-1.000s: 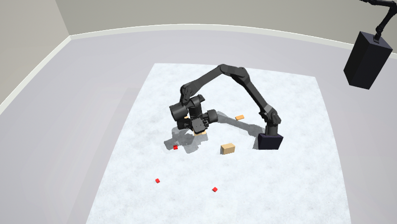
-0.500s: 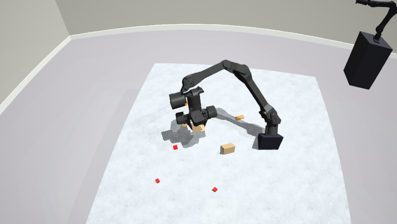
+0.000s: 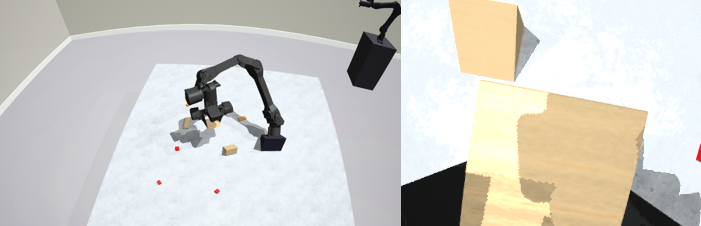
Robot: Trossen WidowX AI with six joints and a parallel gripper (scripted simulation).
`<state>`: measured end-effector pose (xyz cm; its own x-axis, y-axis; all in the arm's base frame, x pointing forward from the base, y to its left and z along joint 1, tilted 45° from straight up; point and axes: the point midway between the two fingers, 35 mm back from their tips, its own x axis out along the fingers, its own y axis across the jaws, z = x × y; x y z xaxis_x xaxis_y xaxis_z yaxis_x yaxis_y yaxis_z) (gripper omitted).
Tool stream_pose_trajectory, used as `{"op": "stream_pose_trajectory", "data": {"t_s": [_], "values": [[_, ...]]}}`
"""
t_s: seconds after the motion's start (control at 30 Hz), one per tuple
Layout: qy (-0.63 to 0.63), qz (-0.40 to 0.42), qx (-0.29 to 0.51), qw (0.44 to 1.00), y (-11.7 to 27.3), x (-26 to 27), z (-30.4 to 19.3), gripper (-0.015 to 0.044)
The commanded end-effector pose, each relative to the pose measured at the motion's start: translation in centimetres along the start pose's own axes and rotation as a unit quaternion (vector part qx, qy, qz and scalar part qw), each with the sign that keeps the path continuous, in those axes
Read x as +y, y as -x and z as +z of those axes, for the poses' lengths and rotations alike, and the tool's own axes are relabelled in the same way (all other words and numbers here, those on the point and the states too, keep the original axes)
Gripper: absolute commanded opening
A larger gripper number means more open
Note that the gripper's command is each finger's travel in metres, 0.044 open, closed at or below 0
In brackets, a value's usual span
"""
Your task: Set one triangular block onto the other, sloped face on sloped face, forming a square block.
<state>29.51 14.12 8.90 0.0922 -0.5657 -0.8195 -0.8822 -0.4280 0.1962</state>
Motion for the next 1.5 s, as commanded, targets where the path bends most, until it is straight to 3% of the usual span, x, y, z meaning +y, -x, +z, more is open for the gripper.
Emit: {"op": "stream_pose_trajectory", "data": {"t_s": [0.0,0.53,1.47], "values": [[-0.001,-0.001,-0.003,1.0,0.6,1.6,0.5,0.0],[-0.001,0.001,-0.001,1.0,1.5,7.4,1.1,0.0],[-0.001,0.001,-0.001,1.0,-9.0,7.2,3.9,0.0]]}}
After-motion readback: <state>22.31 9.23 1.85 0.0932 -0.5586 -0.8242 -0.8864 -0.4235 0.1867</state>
